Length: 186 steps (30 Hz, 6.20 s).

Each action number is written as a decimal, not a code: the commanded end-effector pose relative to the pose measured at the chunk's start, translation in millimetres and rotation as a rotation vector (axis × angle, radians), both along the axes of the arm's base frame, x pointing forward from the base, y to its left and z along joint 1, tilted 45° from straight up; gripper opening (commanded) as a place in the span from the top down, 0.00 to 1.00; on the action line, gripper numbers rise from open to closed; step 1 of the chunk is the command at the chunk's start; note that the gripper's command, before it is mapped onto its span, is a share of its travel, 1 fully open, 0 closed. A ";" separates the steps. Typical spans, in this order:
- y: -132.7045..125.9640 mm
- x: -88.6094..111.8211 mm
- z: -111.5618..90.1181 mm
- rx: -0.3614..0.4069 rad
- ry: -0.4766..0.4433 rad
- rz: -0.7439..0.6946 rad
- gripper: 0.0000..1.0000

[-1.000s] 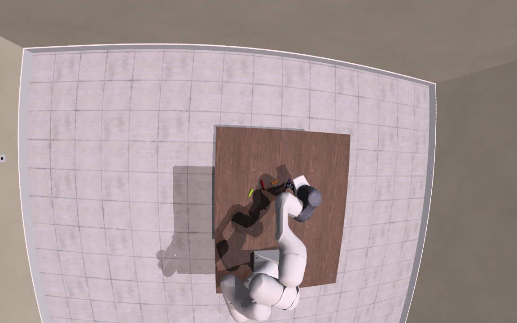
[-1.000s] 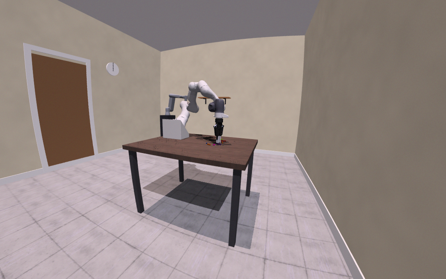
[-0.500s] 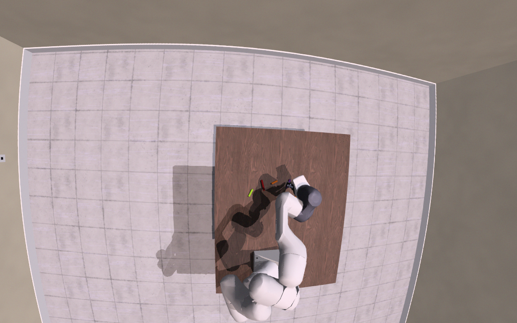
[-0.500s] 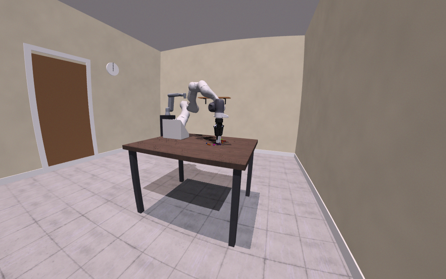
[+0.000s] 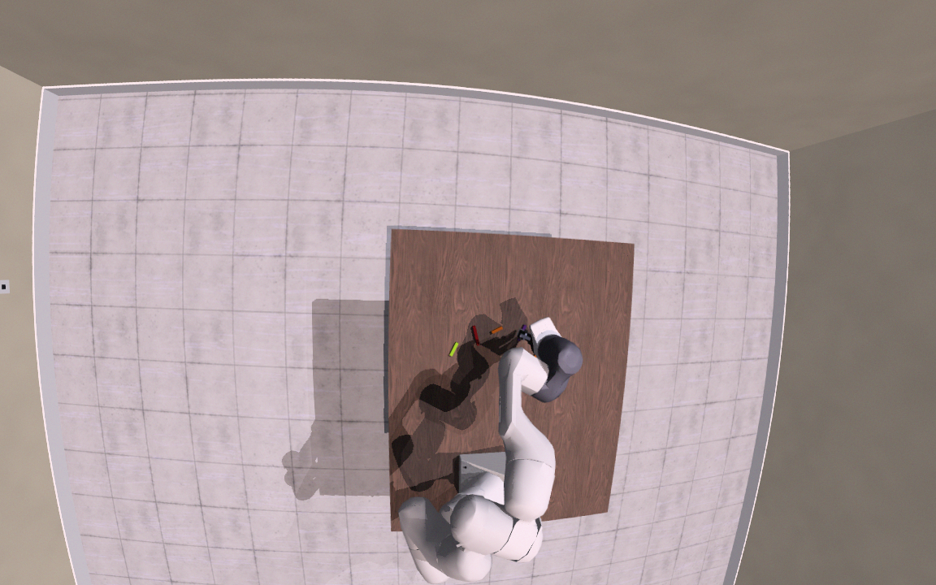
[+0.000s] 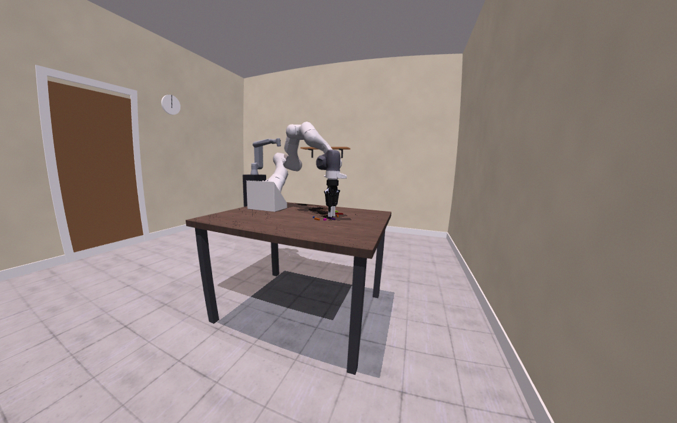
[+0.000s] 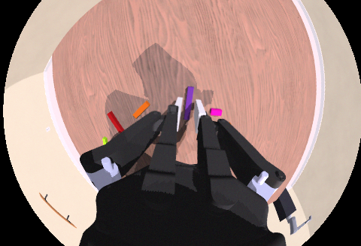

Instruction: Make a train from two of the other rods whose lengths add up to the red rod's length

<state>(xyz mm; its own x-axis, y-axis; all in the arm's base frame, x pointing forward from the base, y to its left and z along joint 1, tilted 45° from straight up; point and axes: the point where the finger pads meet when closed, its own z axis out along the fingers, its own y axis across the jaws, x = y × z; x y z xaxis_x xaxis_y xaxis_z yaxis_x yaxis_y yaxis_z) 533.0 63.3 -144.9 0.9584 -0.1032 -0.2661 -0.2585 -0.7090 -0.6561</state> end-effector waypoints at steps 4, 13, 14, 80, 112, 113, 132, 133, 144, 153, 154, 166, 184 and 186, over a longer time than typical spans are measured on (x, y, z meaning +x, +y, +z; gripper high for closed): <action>0.1 0.9 -1.4 -0.002 -0.004 0.001 0.85; -0.3 1.5 -1.9 -0.002 -0.004 0.001 0.85; -0.4 1.6 -2.0 -0.002 -0.004 0.001 0.85; -0.4 1.1 -1.8 -0.002 -0.004 0.001 0.85; 0.3 1.0 -2.5 -0.002 -0.004 0.001 0.85; 0.7 0.9 -2.9 -0.002 -0.004 0.001 0.85; 10.7 -0.8 -13.1 -0.002 -0.004 0.001 0.85; 11.0 -0.8 -13.4 -0.002 -0.004 0.001 0.85; 11.4 -0.9 -13.8 -0.002 -0.004 0.001 0.85; 11.4 -0.9 -13.8 -0.002 -0.004 0.001 0.85; 11.4 -0.9 -13.8 -0.002 -0.004 0.001 0.85; 11.4 -0.9 -13.8 -0.002 -0.004 0.001 0.85; 11.4 -0.9 -13.8 -0.002 -0.004 0.001 0.97; 11.4 -0.9 -13.8 -0.002 -0.004 0.001 0.97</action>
<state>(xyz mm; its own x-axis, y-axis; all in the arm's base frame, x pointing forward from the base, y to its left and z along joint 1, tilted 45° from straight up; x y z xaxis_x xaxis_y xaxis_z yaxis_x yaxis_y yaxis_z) 531.6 74.4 -157.3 0.9583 -0.1041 -0.2662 -0.2592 -0.7089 -0.6560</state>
